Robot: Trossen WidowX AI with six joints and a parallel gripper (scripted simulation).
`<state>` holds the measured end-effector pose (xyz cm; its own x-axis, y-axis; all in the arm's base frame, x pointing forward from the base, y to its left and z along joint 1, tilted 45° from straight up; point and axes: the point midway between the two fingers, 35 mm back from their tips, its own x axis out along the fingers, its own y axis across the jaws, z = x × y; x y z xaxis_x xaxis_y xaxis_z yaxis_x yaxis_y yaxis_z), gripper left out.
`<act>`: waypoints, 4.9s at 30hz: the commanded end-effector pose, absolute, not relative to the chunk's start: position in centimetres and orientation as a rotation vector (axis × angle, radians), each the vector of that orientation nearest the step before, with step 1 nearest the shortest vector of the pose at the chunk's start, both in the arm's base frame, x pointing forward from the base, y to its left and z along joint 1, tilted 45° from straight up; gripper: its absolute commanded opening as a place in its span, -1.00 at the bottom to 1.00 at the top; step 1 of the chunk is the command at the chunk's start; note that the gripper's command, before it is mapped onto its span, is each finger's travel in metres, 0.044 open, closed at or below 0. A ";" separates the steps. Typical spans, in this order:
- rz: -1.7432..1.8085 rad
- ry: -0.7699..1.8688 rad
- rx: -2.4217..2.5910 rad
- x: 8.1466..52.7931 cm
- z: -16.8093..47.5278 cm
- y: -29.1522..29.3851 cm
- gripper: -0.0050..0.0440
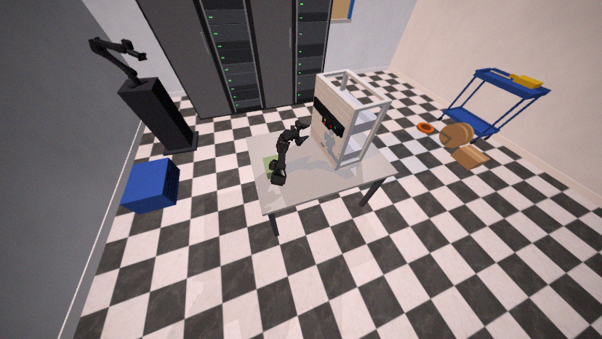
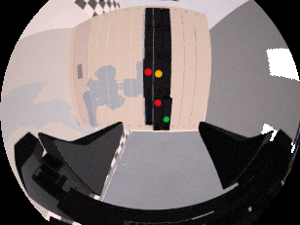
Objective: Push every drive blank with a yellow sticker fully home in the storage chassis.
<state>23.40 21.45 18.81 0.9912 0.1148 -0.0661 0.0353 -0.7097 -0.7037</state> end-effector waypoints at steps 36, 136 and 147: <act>0.128 -0.109 -2.353 34.5 14.8 26.8 1.00; 0.128 -0.109 -2.353 35.6 25.8 20.3 1.00; 0.128 -0.109 -2.353 35.7 26.3 20.1 1.00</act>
<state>35.61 19.97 25.50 0.9910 0.1117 -0.0736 0.0280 -0.7113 -0.7023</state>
